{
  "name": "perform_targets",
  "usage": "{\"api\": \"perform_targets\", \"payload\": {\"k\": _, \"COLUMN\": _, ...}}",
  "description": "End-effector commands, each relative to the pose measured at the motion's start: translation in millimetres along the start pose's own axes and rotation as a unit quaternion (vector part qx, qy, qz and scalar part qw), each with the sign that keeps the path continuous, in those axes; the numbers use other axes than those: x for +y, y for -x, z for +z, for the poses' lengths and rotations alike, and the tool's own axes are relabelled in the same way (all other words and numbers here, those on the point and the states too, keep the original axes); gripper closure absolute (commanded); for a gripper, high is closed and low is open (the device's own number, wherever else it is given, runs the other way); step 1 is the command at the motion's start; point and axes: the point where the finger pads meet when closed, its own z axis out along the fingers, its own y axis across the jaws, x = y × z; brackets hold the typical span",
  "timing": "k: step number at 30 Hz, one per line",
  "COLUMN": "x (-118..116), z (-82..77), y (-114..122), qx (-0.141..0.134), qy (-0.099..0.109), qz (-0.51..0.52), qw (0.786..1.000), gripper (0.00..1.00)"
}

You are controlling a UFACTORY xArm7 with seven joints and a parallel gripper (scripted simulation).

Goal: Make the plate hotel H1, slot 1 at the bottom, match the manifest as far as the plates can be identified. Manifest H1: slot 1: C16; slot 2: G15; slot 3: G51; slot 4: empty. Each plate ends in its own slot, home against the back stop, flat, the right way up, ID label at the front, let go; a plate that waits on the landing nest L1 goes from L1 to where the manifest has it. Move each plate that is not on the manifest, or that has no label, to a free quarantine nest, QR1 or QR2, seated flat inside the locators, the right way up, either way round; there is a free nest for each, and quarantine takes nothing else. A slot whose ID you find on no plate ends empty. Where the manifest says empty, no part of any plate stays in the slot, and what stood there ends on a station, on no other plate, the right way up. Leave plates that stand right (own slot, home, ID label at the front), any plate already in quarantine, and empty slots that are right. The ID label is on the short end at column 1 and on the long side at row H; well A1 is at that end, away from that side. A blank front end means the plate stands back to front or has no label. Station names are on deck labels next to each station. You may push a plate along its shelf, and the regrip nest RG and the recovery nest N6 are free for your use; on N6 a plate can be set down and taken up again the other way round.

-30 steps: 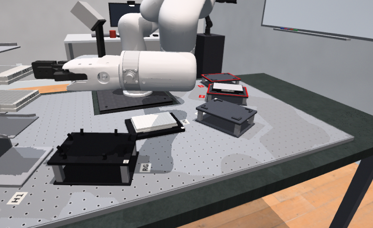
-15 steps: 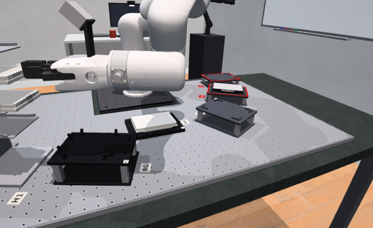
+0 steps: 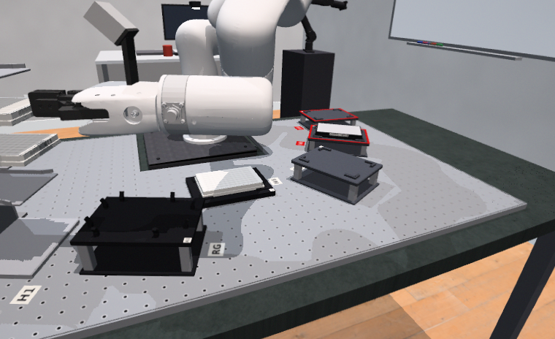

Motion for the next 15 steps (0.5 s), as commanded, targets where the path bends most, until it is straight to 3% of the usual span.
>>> {"api": "perform_targets", "payload": {"k": 1, "x": -0.4, "z": 3.2, "y": -1.6, "qx": 0.0, "qy": 0.0, "qz": 0.002, "qw": 1.0, "gripper": 1.0}}
{"api": "perform_targets", "payload": {"k": 15, "x": -0.4, "z": 5.0, "y": -1.6, "qx": 0.0, "qy": 0.0, "qz": 0.002, "qw": 1.0, "gripper": 1.0}}
